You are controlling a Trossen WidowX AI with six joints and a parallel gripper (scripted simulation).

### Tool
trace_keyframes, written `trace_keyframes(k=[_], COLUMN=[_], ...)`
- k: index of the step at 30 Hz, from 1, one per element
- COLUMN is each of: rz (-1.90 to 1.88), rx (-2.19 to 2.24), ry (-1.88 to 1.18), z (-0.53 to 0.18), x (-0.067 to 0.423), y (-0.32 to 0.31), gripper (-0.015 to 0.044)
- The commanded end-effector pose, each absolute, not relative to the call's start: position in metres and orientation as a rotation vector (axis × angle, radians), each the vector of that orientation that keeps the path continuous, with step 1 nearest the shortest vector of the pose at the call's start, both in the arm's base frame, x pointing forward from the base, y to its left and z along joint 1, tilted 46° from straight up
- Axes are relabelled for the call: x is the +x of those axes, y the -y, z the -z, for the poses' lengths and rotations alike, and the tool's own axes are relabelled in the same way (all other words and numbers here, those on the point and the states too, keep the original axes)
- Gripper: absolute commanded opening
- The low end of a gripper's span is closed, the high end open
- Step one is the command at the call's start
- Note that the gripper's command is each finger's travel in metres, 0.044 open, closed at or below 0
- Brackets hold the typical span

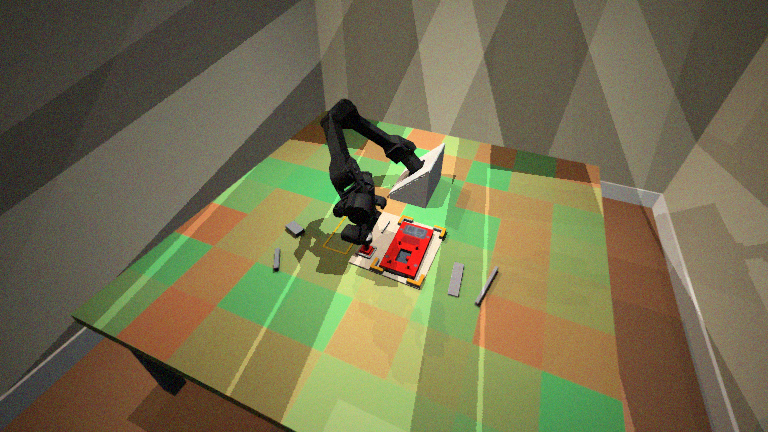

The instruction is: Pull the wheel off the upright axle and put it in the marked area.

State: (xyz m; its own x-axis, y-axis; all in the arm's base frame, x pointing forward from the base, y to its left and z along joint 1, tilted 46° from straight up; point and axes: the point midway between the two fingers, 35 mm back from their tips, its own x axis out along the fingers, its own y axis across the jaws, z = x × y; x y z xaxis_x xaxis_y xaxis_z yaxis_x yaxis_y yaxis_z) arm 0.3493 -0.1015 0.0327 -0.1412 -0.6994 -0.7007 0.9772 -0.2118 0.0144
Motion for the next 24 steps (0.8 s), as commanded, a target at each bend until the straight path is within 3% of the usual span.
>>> trace_keyframes(k=[1,24], rz=[1.671,1.669], rx=[0.703,0.702], ry=[-0.542,-0.543], z=[-0.0353,-0.0406], x=[0.3504,0.3512], y=[0.0973,0.0920], gripper=[0.0000,0.0000])
